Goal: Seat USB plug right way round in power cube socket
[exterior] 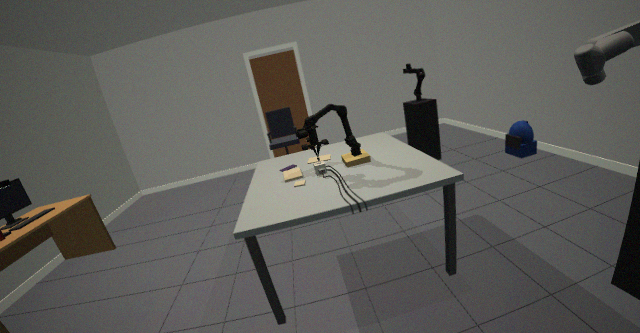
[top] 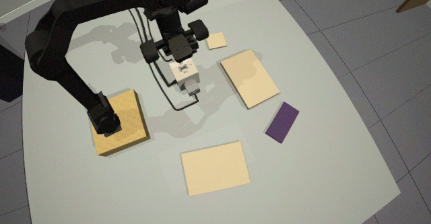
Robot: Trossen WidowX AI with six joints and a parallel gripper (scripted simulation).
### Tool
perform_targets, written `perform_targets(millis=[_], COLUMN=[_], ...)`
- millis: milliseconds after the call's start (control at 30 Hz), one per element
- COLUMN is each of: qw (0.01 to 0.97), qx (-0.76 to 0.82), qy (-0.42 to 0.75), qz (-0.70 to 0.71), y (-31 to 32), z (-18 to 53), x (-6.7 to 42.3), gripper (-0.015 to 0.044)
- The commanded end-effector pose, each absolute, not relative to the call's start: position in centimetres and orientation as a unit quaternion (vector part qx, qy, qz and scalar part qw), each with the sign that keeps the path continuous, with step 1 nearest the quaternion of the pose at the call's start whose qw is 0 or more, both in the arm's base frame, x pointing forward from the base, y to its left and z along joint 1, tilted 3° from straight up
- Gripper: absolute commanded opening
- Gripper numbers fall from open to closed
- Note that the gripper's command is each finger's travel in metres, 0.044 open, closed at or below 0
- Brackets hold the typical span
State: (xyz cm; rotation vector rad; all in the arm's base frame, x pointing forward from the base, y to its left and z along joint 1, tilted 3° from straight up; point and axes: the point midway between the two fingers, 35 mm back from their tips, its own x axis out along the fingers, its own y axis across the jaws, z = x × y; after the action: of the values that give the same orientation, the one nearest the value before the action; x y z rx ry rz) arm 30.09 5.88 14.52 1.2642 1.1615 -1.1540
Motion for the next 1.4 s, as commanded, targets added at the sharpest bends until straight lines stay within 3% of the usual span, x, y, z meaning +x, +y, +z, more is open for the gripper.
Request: perform_targets(millis=[0,1367], qw=[0.512,0.519], qx=[0.525,0.519], qy=[0.479,0.469], qz=[-0.482,-0.491], y=[5.83,5.63], z=[14.45,13.97], x=[30.16,30.21], gripper=[0.0000,0.0000])
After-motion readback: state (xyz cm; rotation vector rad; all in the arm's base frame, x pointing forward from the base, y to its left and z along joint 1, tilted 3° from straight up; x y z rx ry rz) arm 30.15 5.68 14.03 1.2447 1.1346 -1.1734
